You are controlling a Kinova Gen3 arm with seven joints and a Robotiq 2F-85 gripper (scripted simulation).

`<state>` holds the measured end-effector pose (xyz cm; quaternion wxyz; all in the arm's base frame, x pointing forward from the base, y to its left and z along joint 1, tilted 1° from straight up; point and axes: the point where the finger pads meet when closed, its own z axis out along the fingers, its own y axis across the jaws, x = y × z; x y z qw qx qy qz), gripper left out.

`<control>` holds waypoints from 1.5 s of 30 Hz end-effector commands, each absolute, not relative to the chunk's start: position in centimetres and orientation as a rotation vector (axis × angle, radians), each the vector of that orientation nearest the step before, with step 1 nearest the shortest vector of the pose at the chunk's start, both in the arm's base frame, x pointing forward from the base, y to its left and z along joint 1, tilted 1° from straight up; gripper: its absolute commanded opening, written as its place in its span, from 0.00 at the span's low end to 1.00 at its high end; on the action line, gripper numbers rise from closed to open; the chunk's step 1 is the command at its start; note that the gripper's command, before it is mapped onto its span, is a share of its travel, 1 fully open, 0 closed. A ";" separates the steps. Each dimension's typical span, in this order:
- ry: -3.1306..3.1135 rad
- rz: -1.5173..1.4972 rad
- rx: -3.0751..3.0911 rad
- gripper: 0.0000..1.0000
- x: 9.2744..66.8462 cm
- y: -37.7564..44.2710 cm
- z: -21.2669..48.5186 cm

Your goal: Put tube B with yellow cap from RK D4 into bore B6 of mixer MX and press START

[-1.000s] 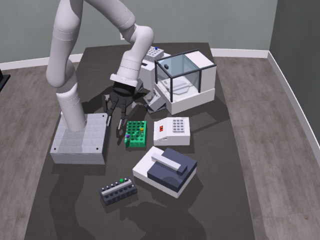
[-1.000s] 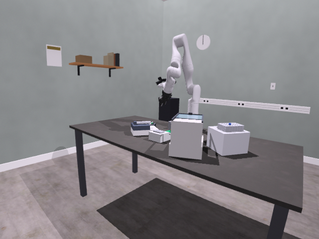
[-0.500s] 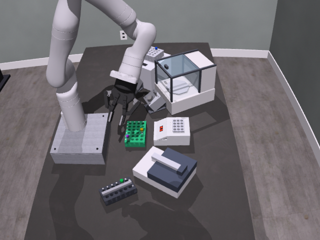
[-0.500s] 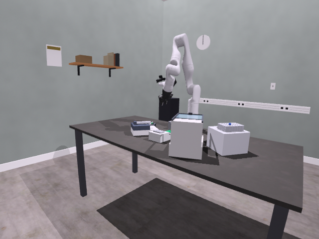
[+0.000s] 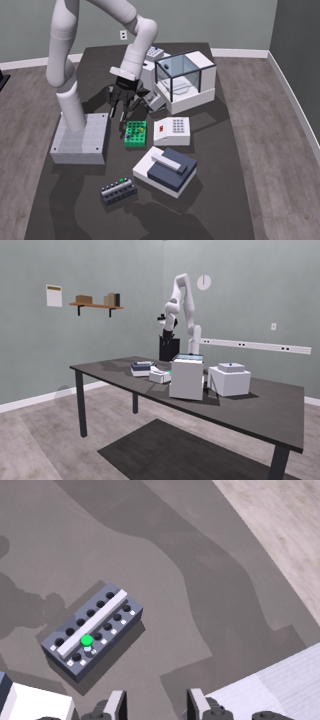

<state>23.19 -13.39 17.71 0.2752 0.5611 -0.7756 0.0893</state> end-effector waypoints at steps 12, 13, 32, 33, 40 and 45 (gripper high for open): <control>-2.218 0.224 1.399 0.42 23.7 -12.0 18.4; -2.218 0.224 1.399 0.42 23.7 -12.0 18.4; -2.372 0.201 1.256 0.42 24.3 -10.3 19.2; -2.382 0.199 1.247 0.42 24.3 -10.2 19.2; -2.447 0.188 1.181 0.42 24.6 -9.5 19.5; -2.492 0.181 1.132 0.42 24.7 -8.9 19.8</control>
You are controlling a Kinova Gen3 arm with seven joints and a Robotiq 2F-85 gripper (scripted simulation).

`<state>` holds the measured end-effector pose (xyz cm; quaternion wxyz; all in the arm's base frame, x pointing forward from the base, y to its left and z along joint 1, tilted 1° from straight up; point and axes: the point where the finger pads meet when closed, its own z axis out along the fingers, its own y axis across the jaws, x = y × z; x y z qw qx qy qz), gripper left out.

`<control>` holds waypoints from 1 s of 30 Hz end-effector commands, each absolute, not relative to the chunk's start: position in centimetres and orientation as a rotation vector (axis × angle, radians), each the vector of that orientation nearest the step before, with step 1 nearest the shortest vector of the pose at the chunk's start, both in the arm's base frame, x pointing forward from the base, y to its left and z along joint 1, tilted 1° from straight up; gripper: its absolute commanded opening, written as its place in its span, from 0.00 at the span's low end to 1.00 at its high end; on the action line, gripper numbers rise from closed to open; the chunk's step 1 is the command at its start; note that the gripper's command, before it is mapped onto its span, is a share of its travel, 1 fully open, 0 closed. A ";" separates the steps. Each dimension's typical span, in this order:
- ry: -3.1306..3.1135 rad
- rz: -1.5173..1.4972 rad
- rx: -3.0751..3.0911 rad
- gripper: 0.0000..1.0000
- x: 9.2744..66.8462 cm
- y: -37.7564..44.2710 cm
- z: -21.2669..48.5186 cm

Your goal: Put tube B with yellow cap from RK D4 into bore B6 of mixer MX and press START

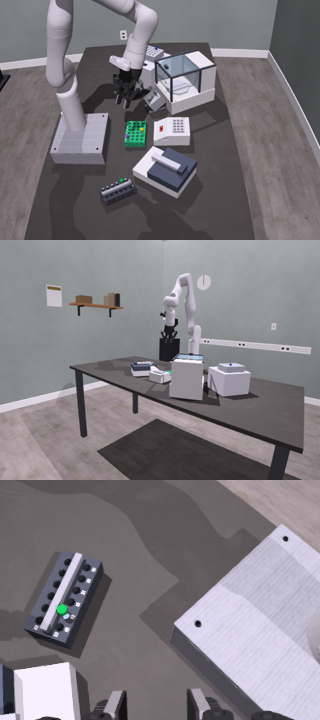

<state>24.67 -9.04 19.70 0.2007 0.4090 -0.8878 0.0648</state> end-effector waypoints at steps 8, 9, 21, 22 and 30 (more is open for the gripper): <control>-2.545 0.171 1.072 0.42 25.0 -8.3 20.1; -2.554 0.169 1.062 0.42 25.0 -8.2 20.1; -2.639 0.152 0.957 0.42 25.3 -7.1 20.6; -2.647 0.151 0.947 0.42 25.4 -7.0 20.7; -2.712 0.137 0.859 0.42 25.7 -6.2 21.1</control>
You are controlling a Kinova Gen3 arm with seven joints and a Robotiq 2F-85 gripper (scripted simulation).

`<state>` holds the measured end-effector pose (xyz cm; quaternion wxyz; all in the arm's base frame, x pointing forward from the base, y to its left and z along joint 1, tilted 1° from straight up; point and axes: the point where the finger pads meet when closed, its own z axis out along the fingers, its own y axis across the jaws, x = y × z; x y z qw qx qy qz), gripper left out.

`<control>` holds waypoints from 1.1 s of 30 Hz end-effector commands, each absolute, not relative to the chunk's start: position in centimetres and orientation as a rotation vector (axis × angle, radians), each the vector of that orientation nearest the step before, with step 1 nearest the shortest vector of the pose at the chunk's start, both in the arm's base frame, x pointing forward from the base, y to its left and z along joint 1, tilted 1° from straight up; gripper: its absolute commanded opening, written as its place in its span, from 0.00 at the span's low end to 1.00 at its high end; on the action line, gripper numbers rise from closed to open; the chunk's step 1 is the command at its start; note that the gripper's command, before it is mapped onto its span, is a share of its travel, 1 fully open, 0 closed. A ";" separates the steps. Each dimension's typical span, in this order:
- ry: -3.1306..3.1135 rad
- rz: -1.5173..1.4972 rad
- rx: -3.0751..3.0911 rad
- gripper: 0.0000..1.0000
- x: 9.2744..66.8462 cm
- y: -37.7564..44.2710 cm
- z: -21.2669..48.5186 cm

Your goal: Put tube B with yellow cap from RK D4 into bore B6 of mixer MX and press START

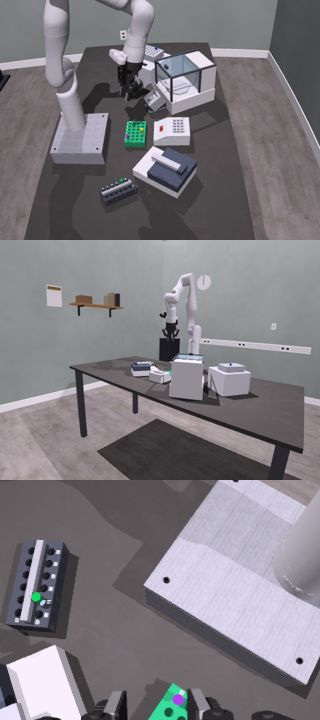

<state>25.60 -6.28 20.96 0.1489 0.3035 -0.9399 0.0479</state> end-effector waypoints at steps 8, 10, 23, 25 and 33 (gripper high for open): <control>-2.759 0.126 0.792 0.42 25.9 -5.5 21.3; -2.775 0.122 0.770 0.42 26.0 -5.3 21.4; -2.863 0.100 0.629 0.42 26.4 -4.0 22.0; -2.870 0.098 0.617 0.42 26.4 -3.9 22.1; -2.924 0.082 0.520 0.42 26.7 -3.1 22.5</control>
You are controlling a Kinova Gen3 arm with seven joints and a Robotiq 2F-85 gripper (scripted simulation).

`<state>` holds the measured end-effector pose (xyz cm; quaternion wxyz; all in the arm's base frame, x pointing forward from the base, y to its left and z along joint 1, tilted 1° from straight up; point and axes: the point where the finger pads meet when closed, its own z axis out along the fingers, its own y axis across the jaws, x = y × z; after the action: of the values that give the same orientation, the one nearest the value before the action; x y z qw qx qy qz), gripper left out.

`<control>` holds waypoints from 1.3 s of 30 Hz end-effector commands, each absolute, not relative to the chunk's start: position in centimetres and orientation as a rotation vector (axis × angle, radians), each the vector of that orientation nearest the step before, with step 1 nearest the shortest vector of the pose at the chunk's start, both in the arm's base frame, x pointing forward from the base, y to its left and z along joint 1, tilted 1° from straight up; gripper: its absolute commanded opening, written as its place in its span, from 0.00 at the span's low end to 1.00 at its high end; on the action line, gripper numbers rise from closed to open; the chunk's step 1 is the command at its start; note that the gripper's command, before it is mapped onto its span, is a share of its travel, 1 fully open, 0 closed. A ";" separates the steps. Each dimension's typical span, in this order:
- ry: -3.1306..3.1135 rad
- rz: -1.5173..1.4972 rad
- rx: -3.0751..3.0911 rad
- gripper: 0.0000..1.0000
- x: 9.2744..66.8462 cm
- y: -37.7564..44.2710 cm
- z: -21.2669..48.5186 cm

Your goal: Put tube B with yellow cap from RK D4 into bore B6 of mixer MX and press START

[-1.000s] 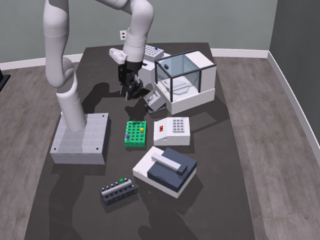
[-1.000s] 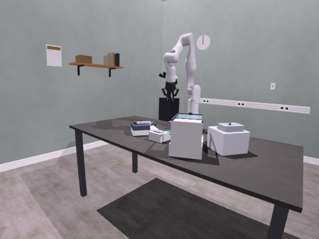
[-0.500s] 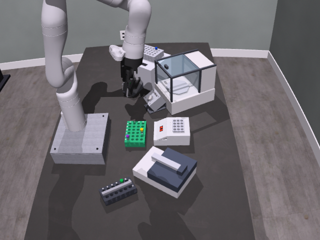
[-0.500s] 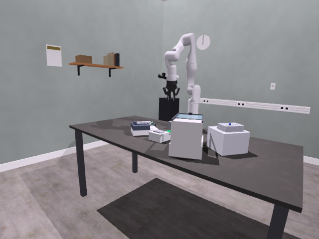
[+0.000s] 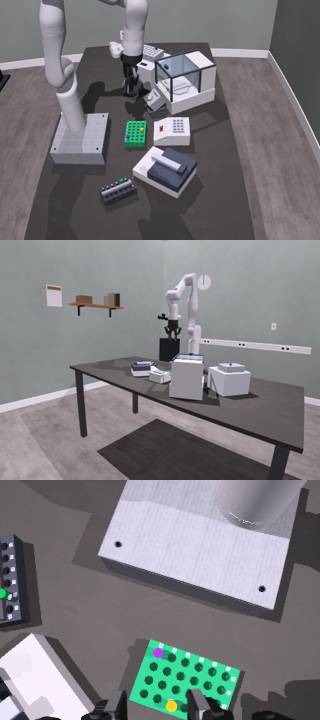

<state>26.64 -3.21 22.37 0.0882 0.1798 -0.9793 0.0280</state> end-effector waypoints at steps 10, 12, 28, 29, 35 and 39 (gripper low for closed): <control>-2.976 0.066 0.420 0.42 27.0 -2.2 22.9; -2.988 0.062 0.395 0.42 27.1 -2.0 22.9; -3.068 0.032 0.212 0.42 27.6 -0.5 23.6; -3.073 0.030 0.199 0.42 27.6 -0.4 23.7; -3.119 0.010 0.072 0.42 28.0 0.8 24.2; -3.130 0.005 0.041 0.42 28.0 0.8 24.2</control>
<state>28.00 0.80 24.21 0.0066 0.0136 -0.9999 0.0014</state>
